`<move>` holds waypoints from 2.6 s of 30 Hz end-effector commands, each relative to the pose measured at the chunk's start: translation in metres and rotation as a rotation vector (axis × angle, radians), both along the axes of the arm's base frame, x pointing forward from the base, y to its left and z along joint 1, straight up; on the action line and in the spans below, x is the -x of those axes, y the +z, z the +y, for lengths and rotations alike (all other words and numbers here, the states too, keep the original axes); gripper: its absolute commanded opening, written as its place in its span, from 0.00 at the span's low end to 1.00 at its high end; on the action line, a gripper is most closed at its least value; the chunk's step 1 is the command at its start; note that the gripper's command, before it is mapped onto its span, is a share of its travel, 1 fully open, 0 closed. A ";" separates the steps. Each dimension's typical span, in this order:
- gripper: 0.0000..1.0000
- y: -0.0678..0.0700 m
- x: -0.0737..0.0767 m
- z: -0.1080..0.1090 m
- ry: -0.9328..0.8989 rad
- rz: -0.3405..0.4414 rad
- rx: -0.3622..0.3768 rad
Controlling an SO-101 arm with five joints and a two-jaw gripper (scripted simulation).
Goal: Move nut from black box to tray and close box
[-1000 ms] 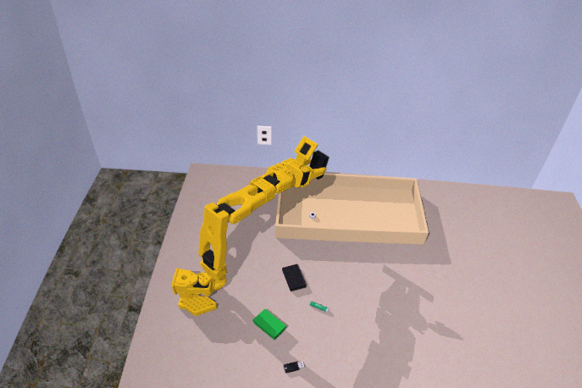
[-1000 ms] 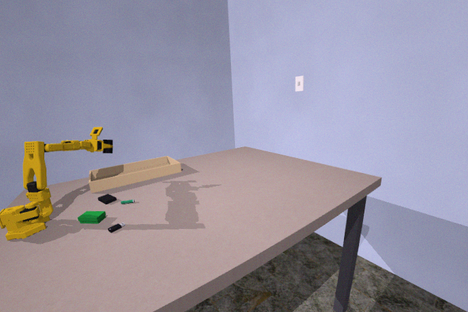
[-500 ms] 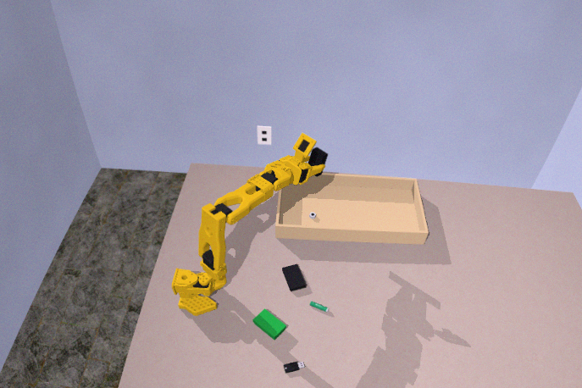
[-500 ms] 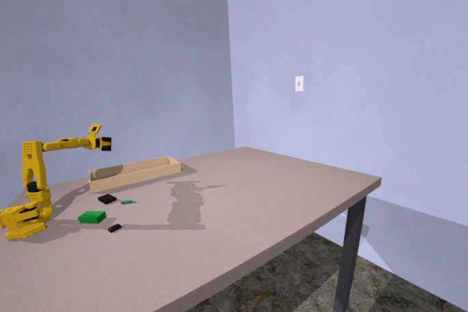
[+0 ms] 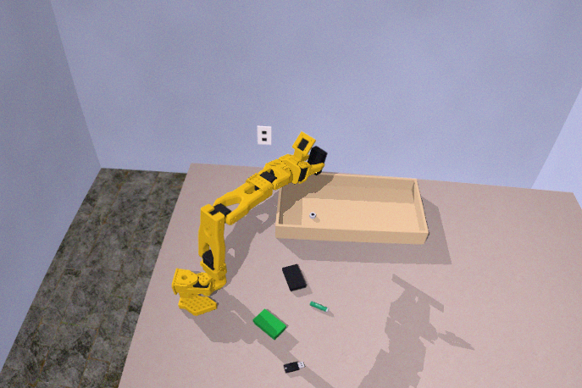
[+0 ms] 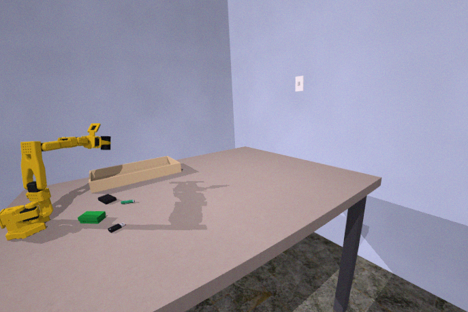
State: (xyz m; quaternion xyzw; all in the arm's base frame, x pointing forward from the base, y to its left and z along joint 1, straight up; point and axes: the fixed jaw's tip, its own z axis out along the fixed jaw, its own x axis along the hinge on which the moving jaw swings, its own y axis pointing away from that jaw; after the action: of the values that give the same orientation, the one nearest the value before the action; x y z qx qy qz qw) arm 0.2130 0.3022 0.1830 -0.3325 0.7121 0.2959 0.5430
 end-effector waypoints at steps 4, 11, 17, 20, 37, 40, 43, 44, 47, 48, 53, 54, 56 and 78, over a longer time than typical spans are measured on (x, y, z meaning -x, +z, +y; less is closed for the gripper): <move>0.20 0.023 0.007 -0.002 0.009 -0.027 -0.058; 0.20 0.023 0.007 -0.003 0.009 -0.027 -0.058; 0.20 0.023 0.007 -0.003 0.009 -0.026 -0.058; 0.20 0.023 0.007 -0.003 0.009 -0.025 -0.055; 0.20 0.012 0.008 -0.004 0.008 0.016 0.000; 0.20 0.008 0.009 -0.005 0.008 0.032 0.023; 0.20 0.003 0.010 -0.007 0.008 0.051 0.049; 0.20 0.001 0.010 -0.007 0.008 0.058 0.059; 0.20 -0.001 0.011 -0.008 0.008 0.065 0.069; 0.20 -0.003 0.011 -0.008 0.008 0.073 0.079; 0.20 -0.014 0.014 -0.012 0.007 0.116 0.139; 0.20 -0.016 0.014 -0.013 0.007 0.125 0.152; 0.20 -0.021 0.016 -0.014 0.007 0.145 0.179; 0.20 -0.072 0.039 -0.047 0.004 0.383 0.507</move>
State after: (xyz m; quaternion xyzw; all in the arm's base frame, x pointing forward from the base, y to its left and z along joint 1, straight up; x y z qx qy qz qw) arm 0.1812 0.2591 0.0986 -0.3974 0.8517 0.1633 0.3001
